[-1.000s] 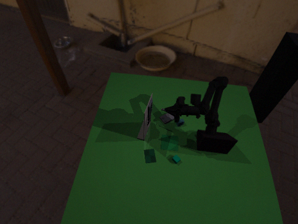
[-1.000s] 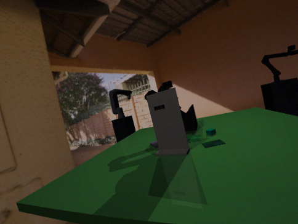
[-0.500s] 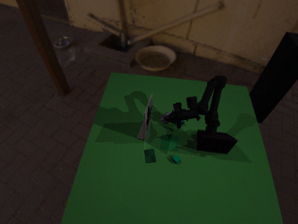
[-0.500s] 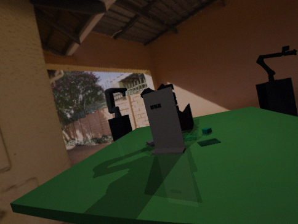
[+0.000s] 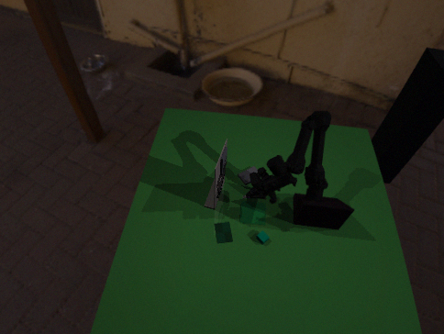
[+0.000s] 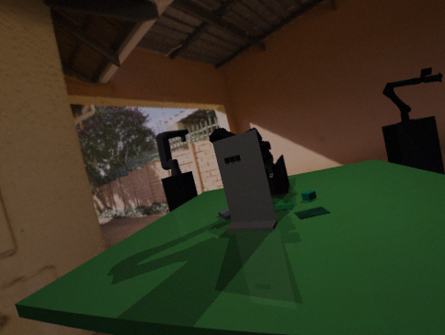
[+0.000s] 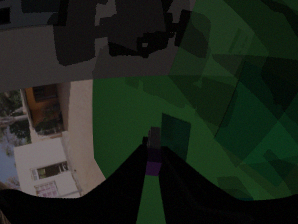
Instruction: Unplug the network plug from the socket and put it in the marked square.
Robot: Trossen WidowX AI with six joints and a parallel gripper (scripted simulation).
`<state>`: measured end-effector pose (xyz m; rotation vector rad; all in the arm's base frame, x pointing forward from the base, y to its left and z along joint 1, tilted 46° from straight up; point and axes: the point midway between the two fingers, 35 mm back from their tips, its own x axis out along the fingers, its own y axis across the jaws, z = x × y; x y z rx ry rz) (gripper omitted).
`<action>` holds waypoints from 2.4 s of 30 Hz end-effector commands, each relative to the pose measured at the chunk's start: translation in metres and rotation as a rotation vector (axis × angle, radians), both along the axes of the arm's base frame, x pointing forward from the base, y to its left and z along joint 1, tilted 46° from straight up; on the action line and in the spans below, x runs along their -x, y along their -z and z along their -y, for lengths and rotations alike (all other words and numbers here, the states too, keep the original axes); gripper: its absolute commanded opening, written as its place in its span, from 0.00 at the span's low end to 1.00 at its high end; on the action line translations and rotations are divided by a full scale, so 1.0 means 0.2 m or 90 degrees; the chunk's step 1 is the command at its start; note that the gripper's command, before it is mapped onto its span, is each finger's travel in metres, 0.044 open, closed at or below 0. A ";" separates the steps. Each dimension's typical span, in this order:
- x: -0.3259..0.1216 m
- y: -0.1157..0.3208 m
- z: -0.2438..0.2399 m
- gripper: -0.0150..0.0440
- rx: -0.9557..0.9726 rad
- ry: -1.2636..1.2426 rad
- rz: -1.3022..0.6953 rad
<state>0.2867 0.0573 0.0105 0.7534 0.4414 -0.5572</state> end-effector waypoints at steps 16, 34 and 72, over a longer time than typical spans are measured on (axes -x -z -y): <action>0.17 0.21 0.21 0.25 0.071 0.156 -0.120; 0.16 0.28 0.26 0.25 0.069 0.156 -0.122; 0.18 0.40 0.40 0.25 0.072 0.156 -0.121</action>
